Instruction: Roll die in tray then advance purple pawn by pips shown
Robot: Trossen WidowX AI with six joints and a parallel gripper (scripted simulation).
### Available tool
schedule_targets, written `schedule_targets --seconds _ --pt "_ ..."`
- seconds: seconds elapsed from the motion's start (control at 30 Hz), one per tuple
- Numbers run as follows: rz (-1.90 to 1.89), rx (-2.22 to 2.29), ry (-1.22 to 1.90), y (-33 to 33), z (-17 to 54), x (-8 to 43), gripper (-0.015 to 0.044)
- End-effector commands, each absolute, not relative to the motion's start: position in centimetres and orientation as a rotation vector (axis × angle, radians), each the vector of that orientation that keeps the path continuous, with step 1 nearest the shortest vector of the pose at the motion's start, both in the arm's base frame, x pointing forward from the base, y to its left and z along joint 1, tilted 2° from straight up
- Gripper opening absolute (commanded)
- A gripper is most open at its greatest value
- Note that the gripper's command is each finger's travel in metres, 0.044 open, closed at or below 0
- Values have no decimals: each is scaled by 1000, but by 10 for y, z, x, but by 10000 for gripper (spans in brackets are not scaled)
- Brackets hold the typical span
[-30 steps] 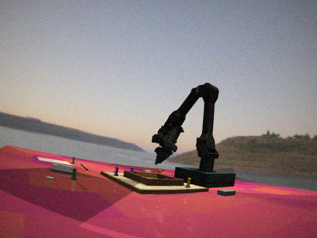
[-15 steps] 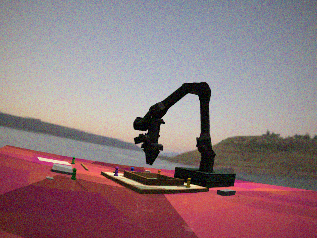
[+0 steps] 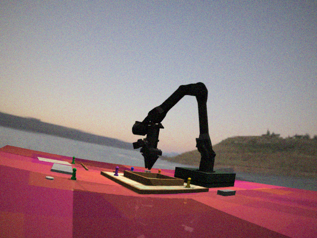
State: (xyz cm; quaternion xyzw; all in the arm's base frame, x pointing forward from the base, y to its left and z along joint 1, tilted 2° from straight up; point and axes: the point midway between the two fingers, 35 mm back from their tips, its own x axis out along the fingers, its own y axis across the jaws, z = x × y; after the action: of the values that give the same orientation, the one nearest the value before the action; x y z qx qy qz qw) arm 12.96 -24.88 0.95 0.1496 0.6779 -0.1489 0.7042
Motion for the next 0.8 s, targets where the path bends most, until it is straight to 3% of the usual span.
schedule_targets --seconds 0.0,0.4,0.6,0.77 --pt "-334 337 1514 -248 3 128 275" --pt "-333 335 1513 -248 -14 129 275" --pt "-333 335 1513 -248 -14 129 117" --pt "-333 335 1513 -248 -14 129 84"
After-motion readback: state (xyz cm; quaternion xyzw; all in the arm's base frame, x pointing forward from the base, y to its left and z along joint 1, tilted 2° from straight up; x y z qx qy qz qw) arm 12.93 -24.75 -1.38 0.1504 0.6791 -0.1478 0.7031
